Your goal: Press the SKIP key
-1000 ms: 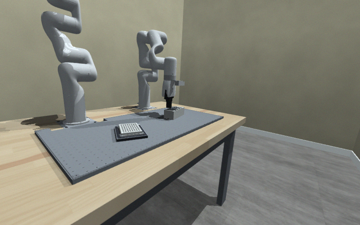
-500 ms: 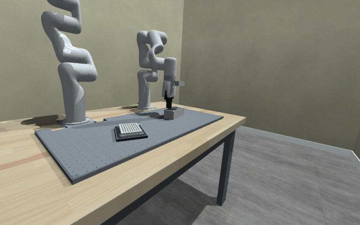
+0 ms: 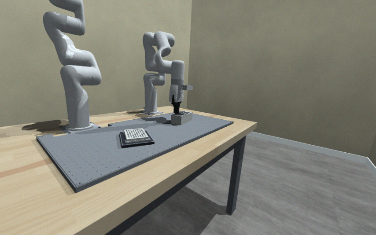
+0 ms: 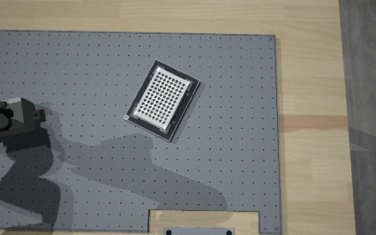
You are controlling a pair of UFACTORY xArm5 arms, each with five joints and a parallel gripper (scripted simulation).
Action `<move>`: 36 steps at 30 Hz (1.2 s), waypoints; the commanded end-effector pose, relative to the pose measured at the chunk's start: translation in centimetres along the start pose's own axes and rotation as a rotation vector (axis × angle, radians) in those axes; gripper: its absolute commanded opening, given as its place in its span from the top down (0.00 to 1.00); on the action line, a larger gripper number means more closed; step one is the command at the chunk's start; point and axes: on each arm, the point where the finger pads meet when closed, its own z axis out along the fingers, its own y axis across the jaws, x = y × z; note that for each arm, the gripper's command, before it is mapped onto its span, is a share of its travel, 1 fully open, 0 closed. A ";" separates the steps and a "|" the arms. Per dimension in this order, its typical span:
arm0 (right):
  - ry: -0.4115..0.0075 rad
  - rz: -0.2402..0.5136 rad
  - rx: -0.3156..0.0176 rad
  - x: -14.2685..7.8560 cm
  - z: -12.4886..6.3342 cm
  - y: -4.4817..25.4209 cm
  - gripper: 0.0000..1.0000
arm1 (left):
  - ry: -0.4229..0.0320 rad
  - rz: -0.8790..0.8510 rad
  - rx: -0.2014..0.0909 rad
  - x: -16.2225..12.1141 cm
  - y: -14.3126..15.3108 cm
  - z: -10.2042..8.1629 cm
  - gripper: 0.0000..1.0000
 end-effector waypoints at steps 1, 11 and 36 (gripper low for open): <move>0.002 0.000 0.000 0.0 0.0 0.0 0.00 | 0.003 0.000 -0.002 0.1 0.1 0.0 1.00; 0.002 0.000 0.000 0.0 0.0 0.0 0.00 | 0.003 0.000 -0.002 0.1 0.1 0.1 1.00; 0.002 0.000 0.000 0.0 0.0 0.0 0.00 | 0.003 0.000 -0.002 0.1 0.1 0.1 1.00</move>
